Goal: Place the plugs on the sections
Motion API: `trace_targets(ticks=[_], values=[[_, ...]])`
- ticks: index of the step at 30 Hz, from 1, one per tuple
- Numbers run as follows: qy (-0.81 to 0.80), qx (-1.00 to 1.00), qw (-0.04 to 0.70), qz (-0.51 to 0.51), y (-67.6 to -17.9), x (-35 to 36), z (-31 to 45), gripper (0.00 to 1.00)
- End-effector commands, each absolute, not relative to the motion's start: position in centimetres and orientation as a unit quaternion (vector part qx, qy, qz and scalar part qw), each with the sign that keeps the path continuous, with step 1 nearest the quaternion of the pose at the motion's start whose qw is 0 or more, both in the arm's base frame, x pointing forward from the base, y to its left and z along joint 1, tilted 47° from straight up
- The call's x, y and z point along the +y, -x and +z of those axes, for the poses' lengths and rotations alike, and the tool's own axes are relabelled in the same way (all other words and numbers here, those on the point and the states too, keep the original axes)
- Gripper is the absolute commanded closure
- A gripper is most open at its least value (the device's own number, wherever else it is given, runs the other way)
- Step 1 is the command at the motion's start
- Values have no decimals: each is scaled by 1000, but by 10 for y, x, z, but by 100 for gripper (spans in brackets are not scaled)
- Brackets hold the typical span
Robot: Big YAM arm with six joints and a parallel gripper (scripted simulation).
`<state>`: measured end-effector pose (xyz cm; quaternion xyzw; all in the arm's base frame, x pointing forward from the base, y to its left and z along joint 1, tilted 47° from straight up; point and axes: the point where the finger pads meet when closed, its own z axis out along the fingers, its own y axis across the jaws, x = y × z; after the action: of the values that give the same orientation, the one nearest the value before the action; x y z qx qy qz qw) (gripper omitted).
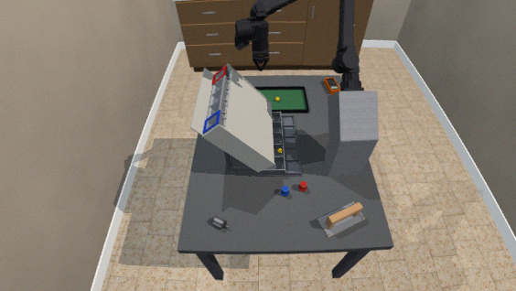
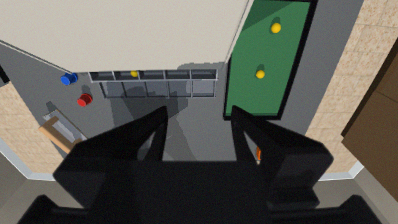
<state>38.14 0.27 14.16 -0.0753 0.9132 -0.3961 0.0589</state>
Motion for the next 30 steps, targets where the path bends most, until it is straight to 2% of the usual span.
trace_targets(ticks=[1,30], values=[[93,912,90,-390,-376,16,138,44],[143,890,218,-374,-270,21,3,44]])
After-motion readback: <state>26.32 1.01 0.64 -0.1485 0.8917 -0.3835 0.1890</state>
